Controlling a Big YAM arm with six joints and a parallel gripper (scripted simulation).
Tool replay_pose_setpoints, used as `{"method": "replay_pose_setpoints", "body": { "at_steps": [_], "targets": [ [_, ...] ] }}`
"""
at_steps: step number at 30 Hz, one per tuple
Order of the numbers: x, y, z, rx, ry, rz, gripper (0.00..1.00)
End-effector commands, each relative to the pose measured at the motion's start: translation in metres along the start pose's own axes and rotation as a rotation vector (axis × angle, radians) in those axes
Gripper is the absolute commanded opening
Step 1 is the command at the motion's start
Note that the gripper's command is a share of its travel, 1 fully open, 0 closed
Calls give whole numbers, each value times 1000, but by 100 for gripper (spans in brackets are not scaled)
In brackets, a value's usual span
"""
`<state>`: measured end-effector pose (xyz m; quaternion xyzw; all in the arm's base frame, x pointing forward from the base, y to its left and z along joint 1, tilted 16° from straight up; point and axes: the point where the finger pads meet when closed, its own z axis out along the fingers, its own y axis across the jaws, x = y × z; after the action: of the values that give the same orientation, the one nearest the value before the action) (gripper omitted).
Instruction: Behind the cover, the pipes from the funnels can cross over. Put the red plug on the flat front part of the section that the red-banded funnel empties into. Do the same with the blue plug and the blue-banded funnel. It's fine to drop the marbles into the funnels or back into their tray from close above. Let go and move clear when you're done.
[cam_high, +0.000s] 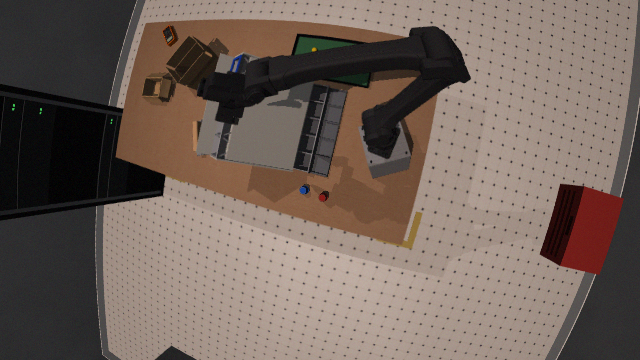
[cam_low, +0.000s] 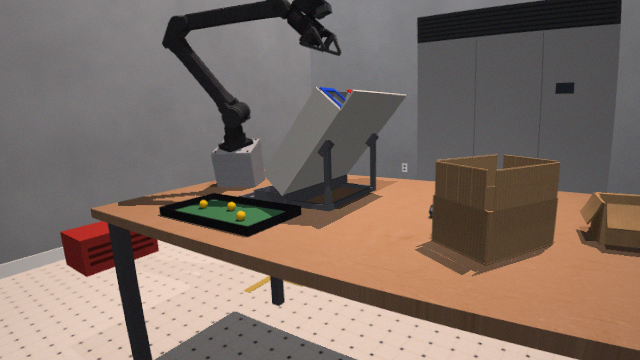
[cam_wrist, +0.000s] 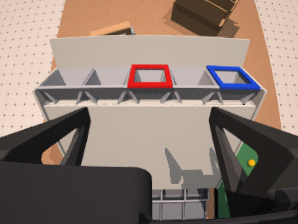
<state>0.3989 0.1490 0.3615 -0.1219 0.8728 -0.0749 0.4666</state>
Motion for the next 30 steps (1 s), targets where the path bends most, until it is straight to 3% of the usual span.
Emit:
{"method": "replay_pose_setpoints", "body": {
  "at_steps": [1,20,21,27,30],
  "targets": [
    [-42,-8,-17,-2,-88,34,100],
    [-42,-8,-17,-2,-88,34,100],
    [-42,-8,-17,-2,-88,35,56],
    [-42,-13,-18,3,-89,39,56],
    [-14,-12,-9,4,-42,19,56]
  ]
}}
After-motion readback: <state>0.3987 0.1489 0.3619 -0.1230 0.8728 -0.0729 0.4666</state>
